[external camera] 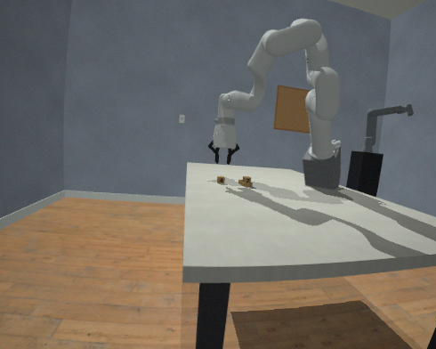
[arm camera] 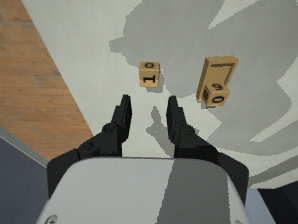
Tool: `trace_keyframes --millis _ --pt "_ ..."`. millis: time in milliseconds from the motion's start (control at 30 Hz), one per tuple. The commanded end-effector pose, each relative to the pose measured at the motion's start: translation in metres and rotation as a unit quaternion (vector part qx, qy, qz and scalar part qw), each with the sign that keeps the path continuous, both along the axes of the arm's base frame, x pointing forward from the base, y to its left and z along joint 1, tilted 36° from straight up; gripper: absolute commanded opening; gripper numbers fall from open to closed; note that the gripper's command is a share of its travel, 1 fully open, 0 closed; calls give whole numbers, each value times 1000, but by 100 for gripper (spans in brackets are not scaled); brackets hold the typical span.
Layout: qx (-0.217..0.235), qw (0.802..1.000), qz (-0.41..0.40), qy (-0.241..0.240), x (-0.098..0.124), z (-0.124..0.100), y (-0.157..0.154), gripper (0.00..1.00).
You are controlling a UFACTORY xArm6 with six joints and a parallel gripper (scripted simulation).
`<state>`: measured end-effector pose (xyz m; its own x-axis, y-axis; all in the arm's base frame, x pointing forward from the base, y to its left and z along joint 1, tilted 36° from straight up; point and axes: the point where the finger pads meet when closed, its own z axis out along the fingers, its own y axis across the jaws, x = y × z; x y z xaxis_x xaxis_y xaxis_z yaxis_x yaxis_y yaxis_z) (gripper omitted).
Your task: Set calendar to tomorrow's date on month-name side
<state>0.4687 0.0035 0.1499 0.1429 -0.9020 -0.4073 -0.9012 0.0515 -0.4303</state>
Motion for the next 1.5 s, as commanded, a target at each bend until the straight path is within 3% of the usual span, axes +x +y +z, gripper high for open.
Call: trace_keyframes --millis 0,500,1467 --pt "0 1000 0 -1 1 1 -1 47" --pt "0 1000 0 -2 3 -4 2 47" --pt "0 1000 0 -2 19 -35 19 47"
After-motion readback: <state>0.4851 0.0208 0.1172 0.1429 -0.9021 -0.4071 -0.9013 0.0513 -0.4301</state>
